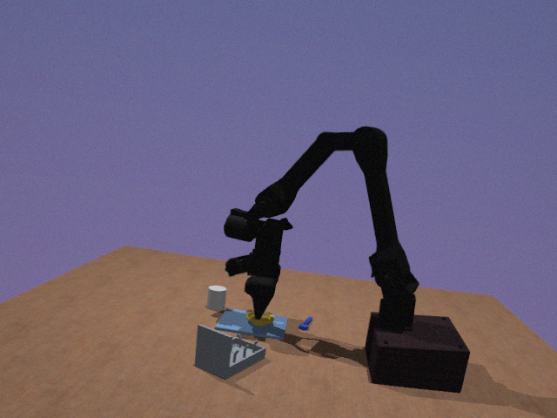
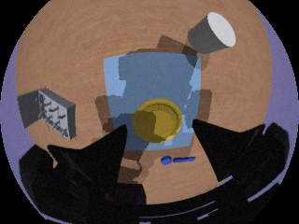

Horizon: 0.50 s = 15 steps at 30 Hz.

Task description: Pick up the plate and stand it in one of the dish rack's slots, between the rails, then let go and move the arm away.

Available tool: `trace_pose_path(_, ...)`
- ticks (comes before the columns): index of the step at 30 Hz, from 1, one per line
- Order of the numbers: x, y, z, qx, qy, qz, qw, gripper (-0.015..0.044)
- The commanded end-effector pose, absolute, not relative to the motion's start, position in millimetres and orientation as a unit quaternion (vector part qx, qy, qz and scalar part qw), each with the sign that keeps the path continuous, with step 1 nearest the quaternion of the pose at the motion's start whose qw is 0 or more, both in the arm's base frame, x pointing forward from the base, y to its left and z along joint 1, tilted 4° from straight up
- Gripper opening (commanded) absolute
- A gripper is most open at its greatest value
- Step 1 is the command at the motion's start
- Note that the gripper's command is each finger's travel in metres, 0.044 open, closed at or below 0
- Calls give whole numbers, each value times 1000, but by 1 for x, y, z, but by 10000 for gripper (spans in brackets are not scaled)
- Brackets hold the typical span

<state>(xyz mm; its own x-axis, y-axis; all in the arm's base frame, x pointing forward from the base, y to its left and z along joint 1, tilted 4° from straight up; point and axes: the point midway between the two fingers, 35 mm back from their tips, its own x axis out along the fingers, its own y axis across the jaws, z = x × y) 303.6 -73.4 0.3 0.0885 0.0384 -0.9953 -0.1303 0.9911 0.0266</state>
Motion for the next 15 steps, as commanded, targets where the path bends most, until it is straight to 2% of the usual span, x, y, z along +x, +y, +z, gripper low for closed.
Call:
trace_pose_path(1,302,-72,-8,-30,676,57,734,400)
trace_pose_path(11,303,-71,-21,-30,676,57,734,400)
trace_pose_path(15,303,-71,-21,-30,676,57,734,373)
